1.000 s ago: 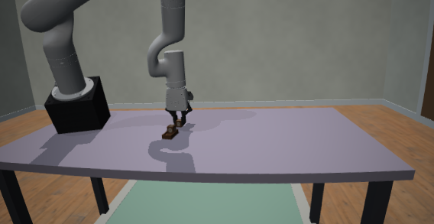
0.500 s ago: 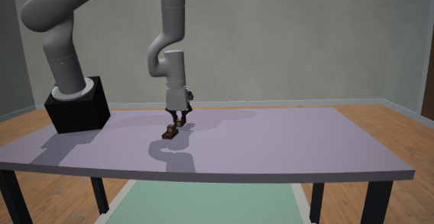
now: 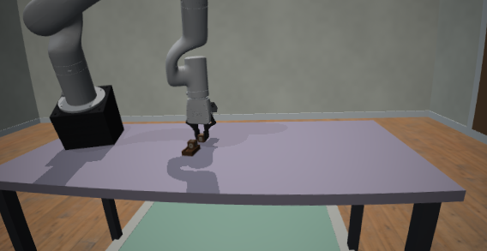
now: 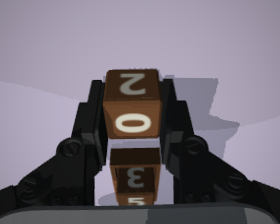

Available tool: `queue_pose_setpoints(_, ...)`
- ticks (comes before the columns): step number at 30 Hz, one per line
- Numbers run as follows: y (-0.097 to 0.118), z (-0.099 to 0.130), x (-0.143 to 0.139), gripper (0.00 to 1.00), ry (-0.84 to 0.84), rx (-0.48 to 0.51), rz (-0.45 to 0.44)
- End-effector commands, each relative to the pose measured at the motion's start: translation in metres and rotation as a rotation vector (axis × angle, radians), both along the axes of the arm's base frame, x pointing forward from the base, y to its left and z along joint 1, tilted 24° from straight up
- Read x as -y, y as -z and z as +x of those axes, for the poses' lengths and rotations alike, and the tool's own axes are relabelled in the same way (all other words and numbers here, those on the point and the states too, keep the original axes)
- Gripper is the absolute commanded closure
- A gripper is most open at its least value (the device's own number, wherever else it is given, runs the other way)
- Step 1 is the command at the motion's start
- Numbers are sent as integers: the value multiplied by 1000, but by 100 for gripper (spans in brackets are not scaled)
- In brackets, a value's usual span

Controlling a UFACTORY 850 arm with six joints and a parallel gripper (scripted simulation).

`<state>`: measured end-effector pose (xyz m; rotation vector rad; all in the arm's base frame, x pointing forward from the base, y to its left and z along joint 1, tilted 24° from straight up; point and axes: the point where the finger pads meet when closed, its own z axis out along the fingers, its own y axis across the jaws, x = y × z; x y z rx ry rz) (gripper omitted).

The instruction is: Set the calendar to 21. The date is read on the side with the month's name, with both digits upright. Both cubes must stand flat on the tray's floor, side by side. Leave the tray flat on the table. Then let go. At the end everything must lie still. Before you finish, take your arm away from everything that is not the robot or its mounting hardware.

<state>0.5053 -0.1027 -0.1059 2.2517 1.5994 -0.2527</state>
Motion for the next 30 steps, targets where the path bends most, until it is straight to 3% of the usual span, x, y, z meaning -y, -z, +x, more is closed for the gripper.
queue_pose_setpoints(1, 0, 1, 0, 73, 0, 1, 0)
queue_pose_setpoints(30, 3, 1, 1, 73, 0, 1, 0)
